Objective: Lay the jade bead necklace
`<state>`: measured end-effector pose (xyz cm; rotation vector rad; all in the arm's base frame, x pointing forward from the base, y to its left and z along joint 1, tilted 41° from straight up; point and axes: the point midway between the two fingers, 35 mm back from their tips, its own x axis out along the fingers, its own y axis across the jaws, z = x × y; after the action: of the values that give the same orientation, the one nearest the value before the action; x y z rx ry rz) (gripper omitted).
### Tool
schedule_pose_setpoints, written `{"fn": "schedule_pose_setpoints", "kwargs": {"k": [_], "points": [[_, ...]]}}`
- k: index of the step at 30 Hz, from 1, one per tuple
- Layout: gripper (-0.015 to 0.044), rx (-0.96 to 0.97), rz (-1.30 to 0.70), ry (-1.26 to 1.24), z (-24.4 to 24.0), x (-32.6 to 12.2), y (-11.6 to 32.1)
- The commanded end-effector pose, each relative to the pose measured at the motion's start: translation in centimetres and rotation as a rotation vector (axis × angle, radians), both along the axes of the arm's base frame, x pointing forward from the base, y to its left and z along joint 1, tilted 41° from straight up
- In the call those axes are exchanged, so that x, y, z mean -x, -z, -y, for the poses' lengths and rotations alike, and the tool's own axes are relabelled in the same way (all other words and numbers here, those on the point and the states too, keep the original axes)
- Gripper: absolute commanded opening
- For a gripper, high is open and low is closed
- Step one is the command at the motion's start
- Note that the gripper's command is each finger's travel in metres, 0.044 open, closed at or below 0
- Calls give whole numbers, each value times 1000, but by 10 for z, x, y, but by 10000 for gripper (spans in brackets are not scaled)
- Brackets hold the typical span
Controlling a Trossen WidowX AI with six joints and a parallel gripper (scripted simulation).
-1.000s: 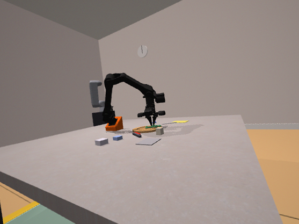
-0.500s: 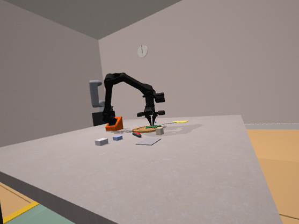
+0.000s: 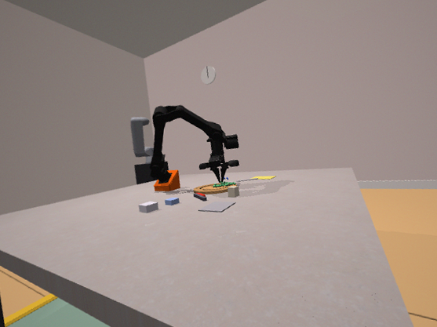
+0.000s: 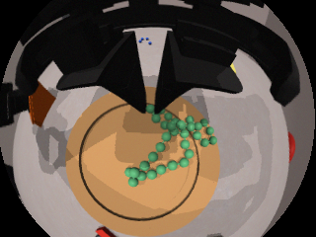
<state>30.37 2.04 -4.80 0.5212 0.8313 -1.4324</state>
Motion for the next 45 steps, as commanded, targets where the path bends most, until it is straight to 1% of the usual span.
{"fn": "schedule_pose_setpoints", "kwargs": {"k": [1, 22, 39, 45], "points": [[0, -3, -7, 1, -6, 11, 6], [0, -2, -7, 1, -1, 12, 12], [440, -3, -7, 0, -4, 11, 9], [440, -3, -7, 1, -6, 11, 6]]}}
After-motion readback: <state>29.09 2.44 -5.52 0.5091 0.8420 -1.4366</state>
